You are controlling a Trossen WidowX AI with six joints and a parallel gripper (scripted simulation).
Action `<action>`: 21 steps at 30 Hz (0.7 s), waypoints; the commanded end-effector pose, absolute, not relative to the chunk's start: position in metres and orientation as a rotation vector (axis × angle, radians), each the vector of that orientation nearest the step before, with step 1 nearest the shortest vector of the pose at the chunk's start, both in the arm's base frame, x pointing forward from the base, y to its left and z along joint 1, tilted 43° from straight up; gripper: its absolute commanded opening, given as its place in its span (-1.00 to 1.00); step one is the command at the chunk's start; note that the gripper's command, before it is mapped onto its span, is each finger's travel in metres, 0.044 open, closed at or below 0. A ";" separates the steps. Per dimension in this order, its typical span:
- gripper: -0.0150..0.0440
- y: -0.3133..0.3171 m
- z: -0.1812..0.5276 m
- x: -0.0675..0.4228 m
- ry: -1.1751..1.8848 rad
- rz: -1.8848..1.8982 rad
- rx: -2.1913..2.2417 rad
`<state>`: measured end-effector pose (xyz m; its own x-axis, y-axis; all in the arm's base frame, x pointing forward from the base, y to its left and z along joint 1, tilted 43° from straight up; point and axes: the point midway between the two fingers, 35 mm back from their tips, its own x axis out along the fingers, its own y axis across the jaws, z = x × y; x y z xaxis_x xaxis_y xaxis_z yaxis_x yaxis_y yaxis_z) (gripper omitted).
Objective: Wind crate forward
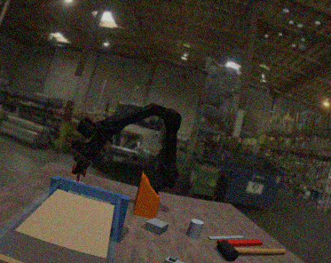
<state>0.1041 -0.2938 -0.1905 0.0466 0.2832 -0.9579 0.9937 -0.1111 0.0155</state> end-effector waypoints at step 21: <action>-0.49 -0.308 -0.198 0.156 1.309 -1.079 1.513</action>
